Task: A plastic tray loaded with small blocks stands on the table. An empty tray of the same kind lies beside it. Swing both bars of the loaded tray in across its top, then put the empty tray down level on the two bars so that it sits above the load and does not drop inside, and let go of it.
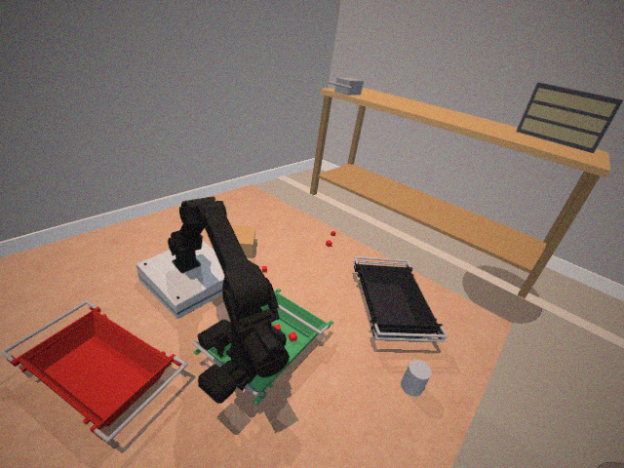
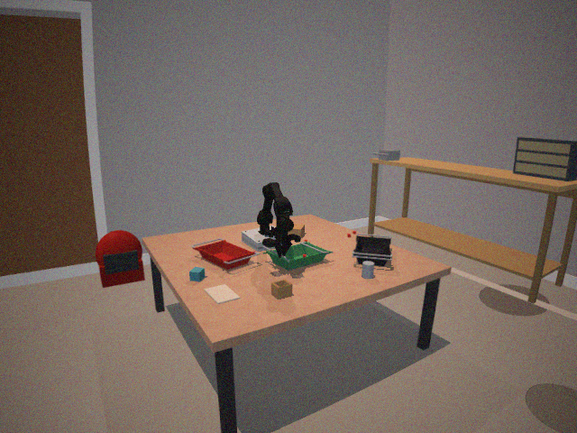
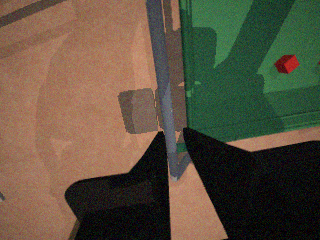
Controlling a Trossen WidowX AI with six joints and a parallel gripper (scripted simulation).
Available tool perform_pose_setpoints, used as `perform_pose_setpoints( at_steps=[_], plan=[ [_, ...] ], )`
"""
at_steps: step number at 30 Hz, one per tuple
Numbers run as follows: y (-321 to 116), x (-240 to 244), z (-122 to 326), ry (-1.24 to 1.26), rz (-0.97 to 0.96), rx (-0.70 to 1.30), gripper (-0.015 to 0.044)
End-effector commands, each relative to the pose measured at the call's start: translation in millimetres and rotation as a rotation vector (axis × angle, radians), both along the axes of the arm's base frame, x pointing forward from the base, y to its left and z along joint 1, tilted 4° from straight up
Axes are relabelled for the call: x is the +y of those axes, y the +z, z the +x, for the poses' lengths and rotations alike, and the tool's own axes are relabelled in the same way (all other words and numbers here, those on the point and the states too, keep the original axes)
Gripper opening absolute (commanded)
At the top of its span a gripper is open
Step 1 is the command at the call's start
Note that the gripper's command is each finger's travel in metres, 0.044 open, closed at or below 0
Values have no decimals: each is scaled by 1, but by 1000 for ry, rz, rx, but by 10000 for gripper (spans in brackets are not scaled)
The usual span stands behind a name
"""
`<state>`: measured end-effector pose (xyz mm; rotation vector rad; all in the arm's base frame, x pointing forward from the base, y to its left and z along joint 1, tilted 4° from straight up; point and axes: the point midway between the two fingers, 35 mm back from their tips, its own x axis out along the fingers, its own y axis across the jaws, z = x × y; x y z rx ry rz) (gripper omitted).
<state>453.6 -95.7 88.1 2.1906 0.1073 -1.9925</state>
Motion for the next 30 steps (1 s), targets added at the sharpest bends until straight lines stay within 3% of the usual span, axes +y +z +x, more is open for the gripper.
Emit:
perform_pose_setpoints(
  at_steps=[1, 13, 25, 30],
  plan=[
    [-4, 21, -3, 15, 20, 14, 80],
    [-27, 54, -7, 15, 23, 14, 80],
    [19, 51, -9, 15, 23, 14, 80],
    [14, 52, -7, 17, 28, 8, 80]
  ],
)
